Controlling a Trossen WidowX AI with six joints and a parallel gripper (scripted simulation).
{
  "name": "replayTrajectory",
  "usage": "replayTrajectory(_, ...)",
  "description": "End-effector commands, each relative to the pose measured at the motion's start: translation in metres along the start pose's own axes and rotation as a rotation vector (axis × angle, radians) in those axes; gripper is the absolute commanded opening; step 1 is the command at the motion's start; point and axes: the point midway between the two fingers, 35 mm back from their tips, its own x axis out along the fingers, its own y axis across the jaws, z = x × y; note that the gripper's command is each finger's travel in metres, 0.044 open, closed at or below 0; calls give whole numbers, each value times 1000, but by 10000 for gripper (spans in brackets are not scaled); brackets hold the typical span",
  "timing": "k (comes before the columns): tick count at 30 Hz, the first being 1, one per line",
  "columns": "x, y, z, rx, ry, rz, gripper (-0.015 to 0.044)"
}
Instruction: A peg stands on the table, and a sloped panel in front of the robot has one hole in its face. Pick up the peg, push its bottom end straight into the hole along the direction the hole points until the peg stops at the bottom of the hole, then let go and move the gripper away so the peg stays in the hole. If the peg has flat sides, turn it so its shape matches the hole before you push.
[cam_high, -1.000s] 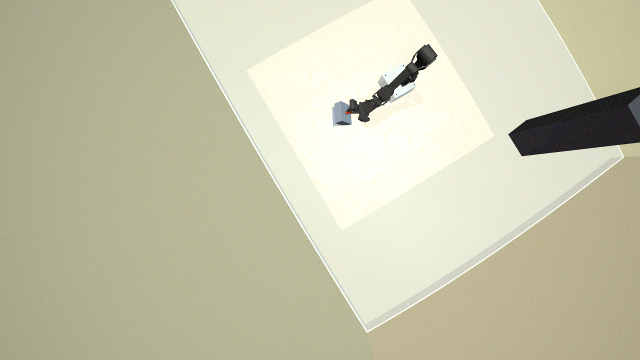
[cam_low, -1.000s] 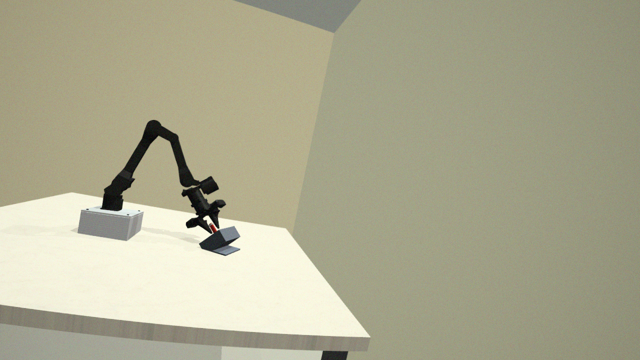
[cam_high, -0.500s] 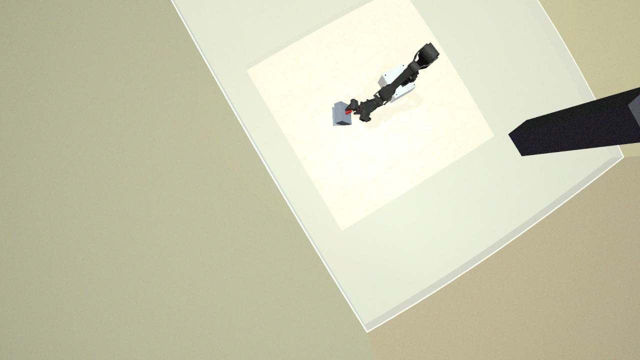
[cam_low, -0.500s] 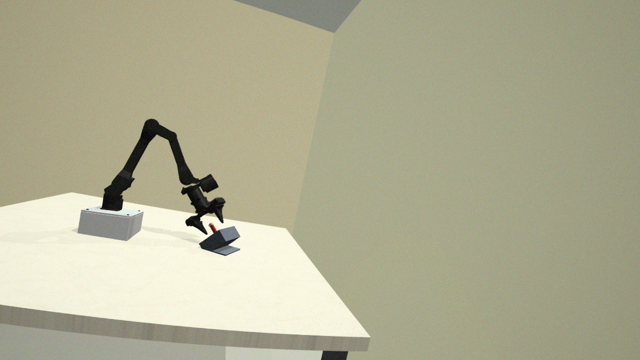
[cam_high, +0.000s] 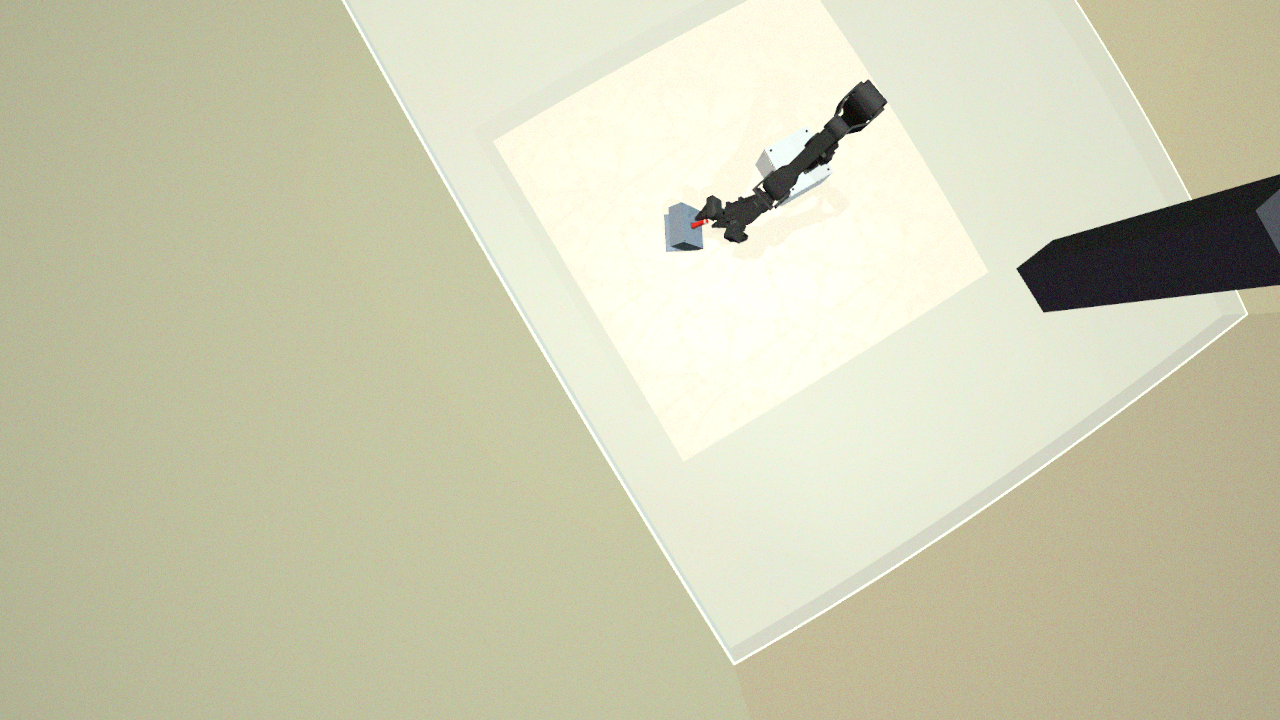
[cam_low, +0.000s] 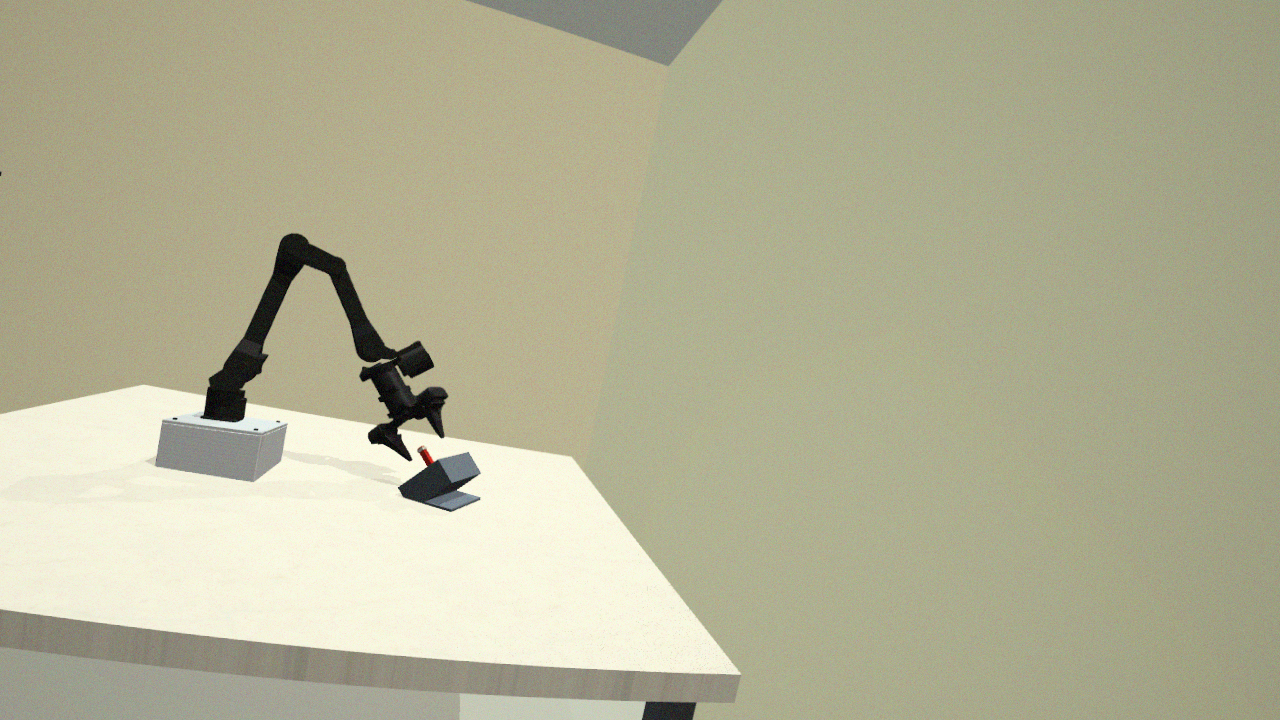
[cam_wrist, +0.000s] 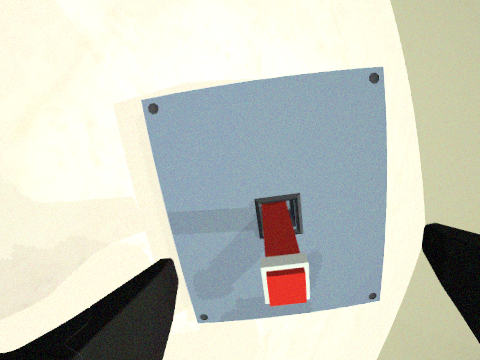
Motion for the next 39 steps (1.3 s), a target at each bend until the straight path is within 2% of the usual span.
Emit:
replayTrajectory(1,-4,1,-1,3,5,2,440)
replayTrajectory(39,-55,-2,4,-3,0,6,440)
